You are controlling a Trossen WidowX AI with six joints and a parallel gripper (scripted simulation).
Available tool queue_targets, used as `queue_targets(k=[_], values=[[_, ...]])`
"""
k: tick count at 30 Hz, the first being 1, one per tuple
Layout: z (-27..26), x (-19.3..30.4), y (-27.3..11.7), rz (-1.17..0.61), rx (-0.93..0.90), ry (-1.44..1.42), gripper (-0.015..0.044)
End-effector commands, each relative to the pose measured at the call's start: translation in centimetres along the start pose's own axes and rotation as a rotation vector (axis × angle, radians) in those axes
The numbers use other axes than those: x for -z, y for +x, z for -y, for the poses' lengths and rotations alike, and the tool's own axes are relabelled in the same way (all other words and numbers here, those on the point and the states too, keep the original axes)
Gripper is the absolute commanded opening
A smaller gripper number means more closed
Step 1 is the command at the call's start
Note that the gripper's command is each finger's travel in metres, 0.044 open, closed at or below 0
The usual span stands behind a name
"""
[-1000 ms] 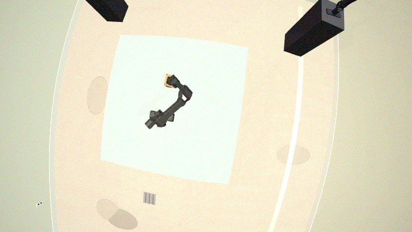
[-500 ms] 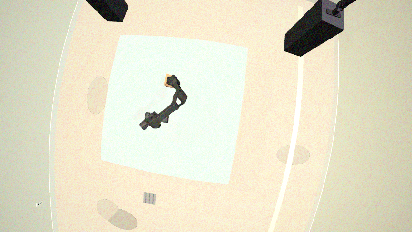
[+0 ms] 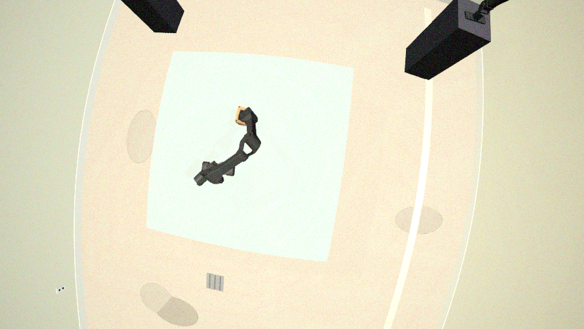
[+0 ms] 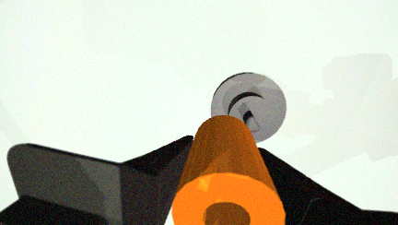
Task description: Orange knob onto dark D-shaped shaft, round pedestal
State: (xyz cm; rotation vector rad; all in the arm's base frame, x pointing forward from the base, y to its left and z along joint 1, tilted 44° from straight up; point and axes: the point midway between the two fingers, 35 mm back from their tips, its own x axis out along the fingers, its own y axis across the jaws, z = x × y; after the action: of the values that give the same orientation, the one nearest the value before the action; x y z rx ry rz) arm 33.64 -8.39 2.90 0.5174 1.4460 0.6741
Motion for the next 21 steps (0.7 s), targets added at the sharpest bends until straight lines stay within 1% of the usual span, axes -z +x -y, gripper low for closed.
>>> queue_targets(k=[1,6,11,21], values=[[1.5,-0.3,0.4,0.001,0.006,-0.011,0.0000],[2.7,-0.5,1.0,-0.001,0.005,-0.015,0.0000],[2.8,-0.5,1.3,-0.001,0.005,-0.016,0.0000],[2.8,-0.5,3.6,0.000,0.004,-0.016,0.0000]])
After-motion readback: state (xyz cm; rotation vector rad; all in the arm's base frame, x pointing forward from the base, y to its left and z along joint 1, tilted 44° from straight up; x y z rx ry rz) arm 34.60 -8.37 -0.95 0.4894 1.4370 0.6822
